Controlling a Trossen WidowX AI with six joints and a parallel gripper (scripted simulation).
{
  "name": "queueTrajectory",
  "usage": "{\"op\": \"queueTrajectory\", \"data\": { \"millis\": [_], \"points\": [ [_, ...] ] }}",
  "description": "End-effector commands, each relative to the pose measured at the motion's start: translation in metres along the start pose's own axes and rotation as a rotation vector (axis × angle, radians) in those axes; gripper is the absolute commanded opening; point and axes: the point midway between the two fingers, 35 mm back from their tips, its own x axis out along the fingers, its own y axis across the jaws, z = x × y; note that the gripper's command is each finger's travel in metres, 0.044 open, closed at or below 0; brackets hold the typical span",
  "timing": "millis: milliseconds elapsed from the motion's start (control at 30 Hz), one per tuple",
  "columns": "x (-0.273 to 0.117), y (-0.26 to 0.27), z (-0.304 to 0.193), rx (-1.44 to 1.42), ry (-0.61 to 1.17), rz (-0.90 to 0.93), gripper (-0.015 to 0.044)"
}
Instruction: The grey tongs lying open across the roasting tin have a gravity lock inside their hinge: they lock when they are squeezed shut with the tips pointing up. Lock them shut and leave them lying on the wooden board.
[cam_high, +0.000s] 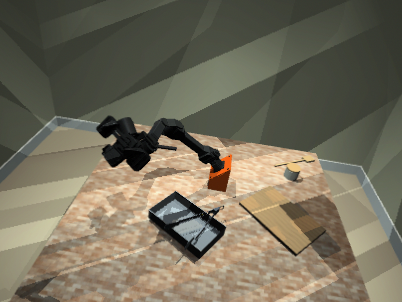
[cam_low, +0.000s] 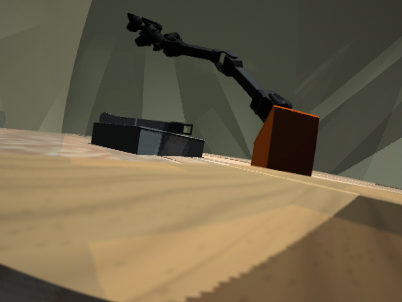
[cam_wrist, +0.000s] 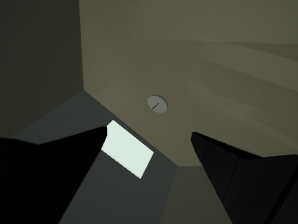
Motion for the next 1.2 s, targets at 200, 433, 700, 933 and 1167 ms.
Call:
{"op": "queueTrajectory", "data": {
  "millis": [200, 433, 700, 933, 1167],
  "points": [
    [-0.036, -0.152, 0.039, -0.021, -0.327, -0.479, 0.0440],
    [-0.109, -0.251, 0.043, -0.130, -0.475, -0.917, 0.0440],
    [-0.227, -0.321, 0.028, -0.350, -0.505, -1.486, 0.0440],
    [-0.340, -0.328, 0.006, -0.636, -0.355, -2.044, 0.0440],
    [-0.418, -0.294, -0.011, -0.939, -0.039, -2.513, 0.0440]
  ]
}}
